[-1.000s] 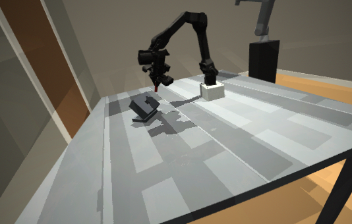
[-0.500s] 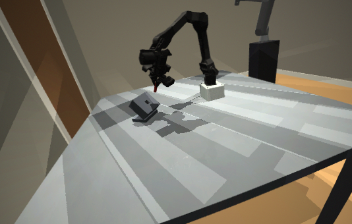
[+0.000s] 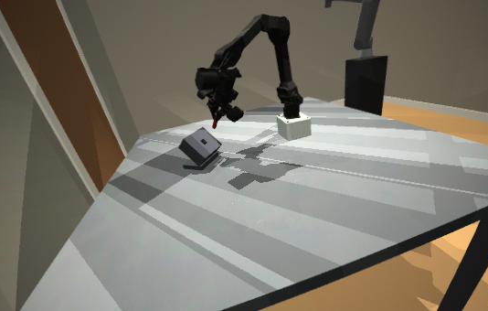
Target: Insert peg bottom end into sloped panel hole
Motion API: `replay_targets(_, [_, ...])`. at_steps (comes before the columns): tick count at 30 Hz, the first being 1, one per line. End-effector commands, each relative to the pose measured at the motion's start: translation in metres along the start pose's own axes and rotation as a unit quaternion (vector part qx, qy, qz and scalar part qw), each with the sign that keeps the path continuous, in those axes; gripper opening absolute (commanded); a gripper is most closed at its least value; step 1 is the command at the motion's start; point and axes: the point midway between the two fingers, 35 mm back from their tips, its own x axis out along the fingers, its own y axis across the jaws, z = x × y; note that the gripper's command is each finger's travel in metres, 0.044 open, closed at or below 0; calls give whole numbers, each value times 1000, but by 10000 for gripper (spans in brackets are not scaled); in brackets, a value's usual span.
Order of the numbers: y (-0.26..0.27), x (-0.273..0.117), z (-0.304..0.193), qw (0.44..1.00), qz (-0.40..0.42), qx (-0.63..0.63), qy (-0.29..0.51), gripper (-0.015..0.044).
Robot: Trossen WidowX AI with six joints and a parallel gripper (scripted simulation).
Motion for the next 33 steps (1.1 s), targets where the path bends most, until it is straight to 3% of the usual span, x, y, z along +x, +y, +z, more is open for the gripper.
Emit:
replay_targets(1, [-1, -4, -4, 1000, 9, 0, 5, 0])
replay_targets(33, [-26, -35, -30, 997, 58, -27, 48, 0])
